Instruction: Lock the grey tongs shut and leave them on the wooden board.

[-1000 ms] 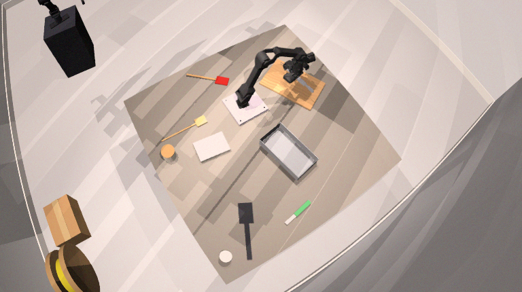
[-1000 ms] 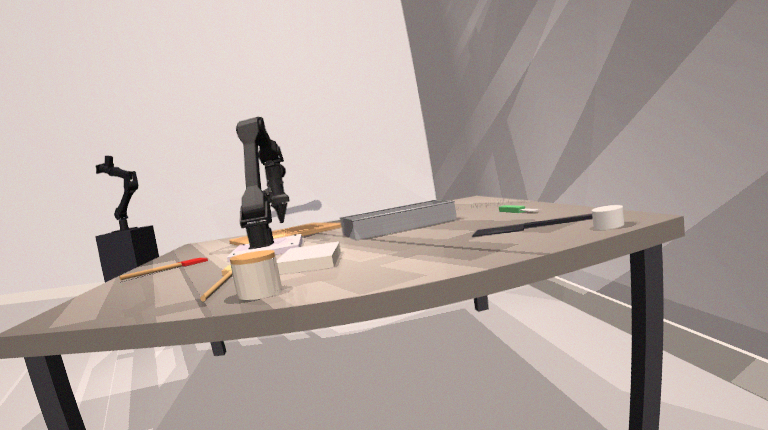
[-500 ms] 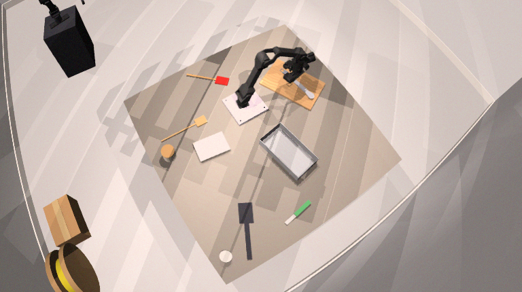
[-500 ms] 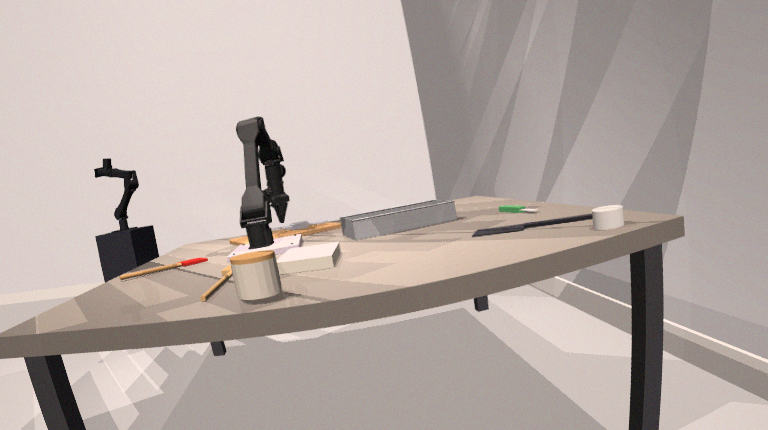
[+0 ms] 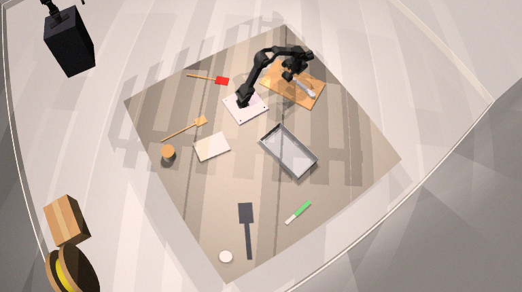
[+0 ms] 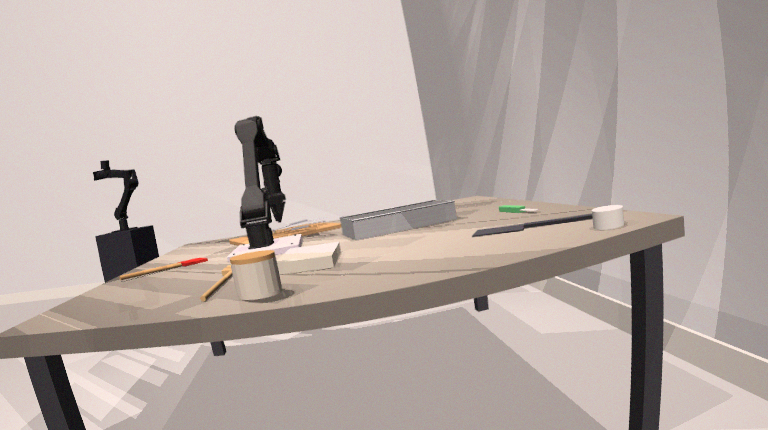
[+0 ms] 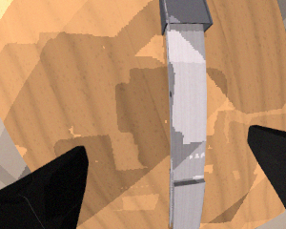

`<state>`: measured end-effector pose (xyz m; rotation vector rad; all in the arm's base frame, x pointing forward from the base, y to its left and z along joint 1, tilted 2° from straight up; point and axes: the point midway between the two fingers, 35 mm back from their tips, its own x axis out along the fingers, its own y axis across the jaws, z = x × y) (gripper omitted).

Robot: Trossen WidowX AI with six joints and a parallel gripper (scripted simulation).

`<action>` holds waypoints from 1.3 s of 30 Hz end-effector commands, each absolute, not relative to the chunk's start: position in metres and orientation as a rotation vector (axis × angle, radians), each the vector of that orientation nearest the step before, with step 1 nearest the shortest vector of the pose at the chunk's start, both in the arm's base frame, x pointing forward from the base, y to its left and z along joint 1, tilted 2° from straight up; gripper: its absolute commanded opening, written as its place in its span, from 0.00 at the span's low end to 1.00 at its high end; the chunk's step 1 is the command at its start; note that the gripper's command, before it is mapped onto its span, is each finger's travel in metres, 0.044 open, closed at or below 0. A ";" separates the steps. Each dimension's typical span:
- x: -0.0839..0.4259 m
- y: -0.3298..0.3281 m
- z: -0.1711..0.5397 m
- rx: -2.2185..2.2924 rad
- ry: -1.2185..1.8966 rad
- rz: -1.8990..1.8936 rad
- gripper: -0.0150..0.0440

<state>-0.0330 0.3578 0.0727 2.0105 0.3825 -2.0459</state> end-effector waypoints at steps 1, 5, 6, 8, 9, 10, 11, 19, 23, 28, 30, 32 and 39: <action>-0.069 0.343 0.095 2.001 0.402 -2.047 1.00; -0.119 0.304 0.129 1.991 0.396 -2.054 1.00; -0.130 0.292 0.138 1.988 0.394 -2.055 1.00; -0.143 0.276 0.149 1.985 0.391 -2.056 1.00; -0.145 0.274 0.150 1.985 0.390 -2.057 1.00; -0.145 0.274 0.150 1.985 0.390 -2.057 1.00; -0.145 0.274 0.150 1.985 0.390 -2.057 1.00; -0.142 0.275 0.181 1.979 0.411 -2.052 1.00; -0.140 0.273 0.198 1.976 0.422 -2.050 1.00; -0.140 0.273 0.198 1.976 0.422 -2.050 1.00; -0.140 0.273 0.198 1.976 0.422 -2.050 1.00; -0.140 0.273 0.198 1.976 0.422 -2.050 1.00; -0.140 0.273 0.198 1.976 0.422 -2.050 1.00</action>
